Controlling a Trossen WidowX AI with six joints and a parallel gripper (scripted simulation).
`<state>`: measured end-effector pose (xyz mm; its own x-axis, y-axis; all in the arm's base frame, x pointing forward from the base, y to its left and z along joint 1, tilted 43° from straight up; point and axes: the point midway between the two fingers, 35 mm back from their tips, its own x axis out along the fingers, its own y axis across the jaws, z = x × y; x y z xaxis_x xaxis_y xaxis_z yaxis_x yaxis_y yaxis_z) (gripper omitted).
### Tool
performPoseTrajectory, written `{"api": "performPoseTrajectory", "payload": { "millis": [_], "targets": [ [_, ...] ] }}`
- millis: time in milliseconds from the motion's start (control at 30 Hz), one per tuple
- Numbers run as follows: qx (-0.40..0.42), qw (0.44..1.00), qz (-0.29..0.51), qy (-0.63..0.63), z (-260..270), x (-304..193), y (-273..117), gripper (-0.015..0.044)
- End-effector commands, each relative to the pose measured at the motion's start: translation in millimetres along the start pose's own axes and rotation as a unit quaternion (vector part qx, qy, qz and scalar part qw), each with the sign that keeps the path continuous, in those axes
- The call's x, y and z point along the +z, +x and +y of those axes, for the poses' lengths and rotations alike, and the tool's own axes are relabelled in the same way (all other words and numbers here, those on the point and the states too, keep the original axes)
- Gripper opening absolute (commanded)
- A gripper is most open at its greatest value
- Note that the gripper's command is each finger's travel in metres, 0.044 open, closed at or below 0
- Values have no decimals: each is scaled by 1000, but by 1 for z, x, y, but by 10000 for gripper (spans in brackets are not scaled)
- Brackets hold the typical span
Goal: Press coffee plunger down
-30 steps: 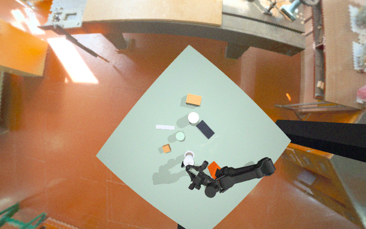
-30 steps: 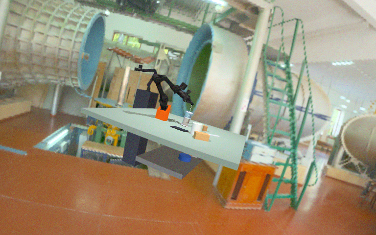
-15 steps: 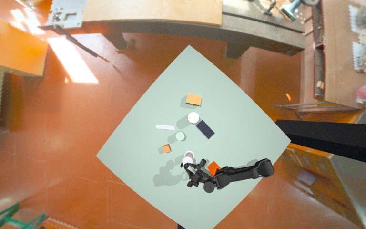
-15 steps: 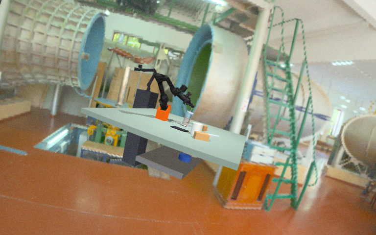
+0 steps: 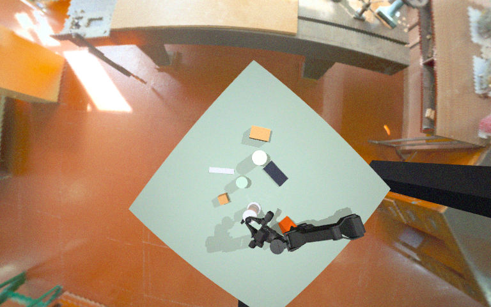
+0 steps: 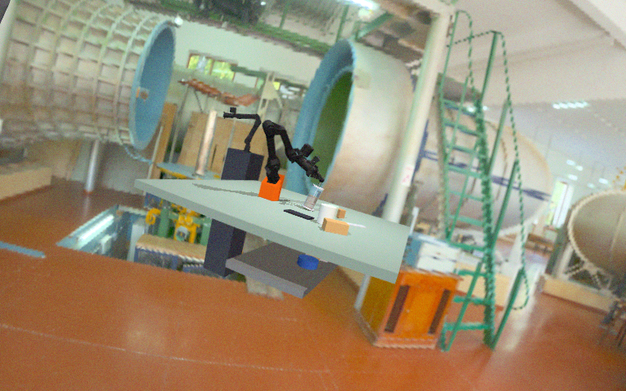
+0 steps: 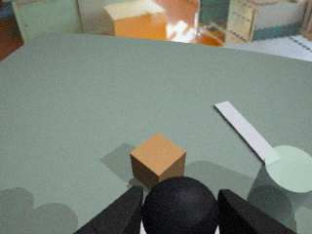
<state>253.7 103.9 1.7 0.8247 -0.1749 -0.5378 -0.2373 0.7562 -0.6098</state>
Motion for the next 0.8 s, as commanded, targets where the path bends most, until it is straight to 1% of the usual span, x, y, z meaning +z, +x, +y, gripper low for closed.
{"api": "performPoseTrajectory", "payload": {
  "millis": [0, 767],
  "targets": [
    [-5, 999, 26, -20, -1, -17, 6, 126],
    [-5, 999, 26, -20, 3, -14, 8, 126]
  ]
}}
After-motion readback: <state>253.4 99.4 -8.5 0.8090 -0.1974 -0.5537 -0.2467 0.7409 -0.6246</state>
